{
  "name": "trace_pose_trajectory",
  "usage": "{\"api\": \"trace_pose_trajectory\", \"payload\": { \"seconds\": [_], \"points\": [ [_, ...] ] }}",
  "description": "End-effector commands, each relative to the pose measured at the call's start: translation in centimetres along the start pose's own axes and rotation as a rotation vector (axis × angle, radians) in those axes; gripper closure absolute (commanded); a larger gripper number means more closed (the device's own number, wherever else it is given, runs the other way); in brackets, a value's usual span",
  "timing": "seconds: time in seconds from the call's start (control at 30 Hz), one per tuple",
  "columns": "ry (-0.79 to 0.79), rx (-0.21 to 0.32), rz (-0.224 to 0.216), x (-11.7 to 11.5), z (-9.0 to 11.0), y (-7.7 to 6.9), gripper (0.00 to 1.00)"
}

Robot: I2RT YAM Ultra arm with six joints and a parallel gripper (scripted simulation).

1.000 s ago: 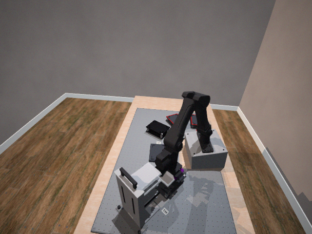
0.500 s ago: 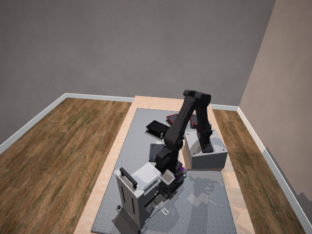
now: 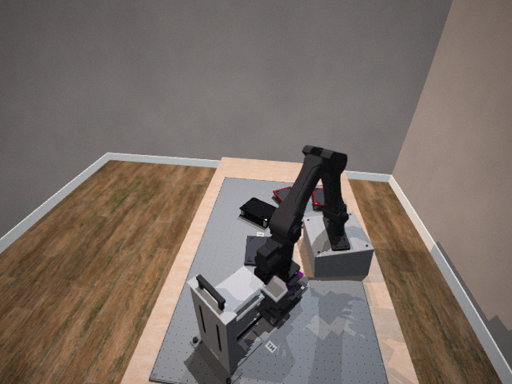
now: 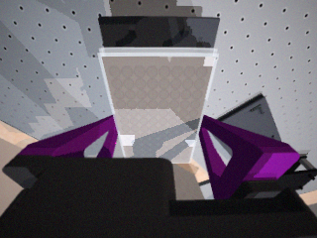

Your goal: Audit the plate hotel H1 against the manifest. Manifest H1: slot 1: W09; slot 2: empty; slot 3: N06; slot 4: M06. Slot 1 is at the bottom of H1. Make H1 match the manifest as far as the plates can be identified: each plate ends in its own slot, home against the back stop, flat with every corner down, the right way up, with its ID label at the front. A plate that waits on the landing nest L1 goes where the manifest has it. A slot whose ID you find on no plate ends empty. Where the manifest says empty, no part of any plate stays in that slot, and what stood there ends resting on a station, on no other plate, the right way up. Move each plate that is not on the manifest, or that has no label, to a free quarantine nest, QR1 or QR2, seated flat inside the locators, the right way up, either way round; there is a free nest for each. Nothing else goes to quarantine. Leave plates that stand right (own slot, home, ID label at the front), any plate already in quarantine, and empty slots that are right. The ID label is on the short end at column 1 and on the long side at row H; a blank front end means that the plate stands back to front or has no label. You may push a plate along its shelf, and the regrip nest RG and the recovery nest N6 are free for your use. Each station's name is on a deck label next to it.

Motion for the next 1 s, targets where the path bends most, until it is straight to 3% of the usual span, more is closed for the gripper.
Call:
{"api": "trace_pose_trajectory", "payload": {
  "seconds": [0.0, 0.4, 0.7, 0.97],
  "points": [
    [0.006, -0.038, -0.009, 0.1, -0.7, -1.3, 0.14],
    [0.006, -0.038, -0.009, 0.1, -0.7, -2.4, 0.14],
    [0.006, -0.038, -0.009, 0.1, -0.7, -2.4, 0.14],
    [0.006, -0.038, -0.009, 0.0, -0.6, -4.5, 0.14]
  ]
}}
Point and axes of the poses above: the point where the finger pads meet when closed, its own y axis out along the fingers, its own x axis across the jaws, z = x × y, the point moved 1 cm from there along -y, back along the fingers, and after that the axes turned 13 degrees about y, right-handed, at the moved point
